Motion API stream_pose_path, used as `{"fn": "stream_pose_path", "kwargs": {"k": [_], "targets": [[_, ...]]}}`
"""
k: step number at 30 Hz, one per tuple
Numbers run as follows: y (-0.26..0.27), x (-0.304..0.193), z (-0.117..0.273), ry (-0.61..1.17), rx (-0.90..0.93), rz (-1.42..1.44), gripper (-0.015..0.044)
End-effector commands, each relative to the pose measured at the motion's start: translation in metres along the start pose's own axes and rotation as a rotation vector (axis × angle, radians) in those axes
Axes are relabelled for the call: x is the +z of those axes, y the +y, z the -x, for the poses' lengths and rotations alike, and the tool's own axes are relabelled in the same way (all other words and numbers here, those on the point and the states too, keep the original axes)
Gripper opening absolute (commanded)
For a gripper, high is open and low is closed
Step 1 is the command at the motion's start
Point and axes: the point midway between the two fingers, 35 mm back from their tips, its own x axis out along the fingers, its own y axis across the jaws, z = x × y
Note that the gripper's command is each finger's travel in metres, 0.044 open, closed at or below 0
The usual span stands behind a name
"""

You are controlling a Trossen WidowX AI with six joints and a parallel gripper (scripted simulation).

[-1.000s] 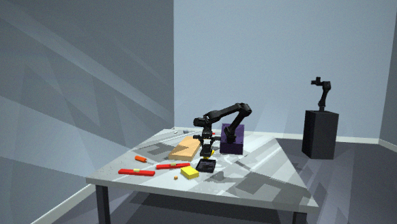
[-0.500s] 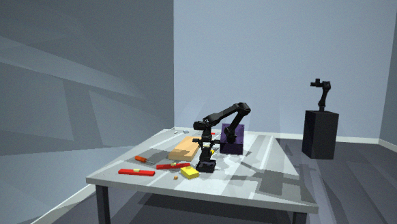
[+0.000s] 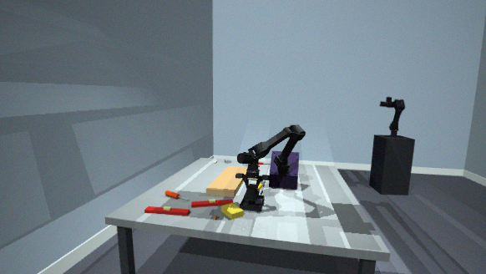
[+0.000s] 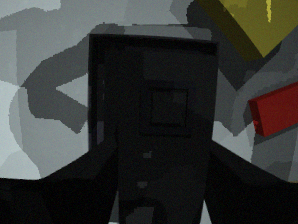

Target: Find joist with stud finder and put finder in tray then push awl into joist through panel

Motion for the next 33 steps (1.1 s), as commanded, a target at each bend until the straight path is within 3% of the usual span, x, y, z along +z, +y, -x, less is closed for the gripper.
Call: {"fn": "stream_pose_path", "kwargs": {"k": [1,31,33], "targets": [[0.000,-0.001,-0.006,-0.001,-0.003,-0.004,0.0000],[0.004,-0.011,-0.044,-0.011,-0.003,-0.008,0.0000],[0.005,-0.011,-0.042,-0.008,0.001,-0.005,0.0052]]}}
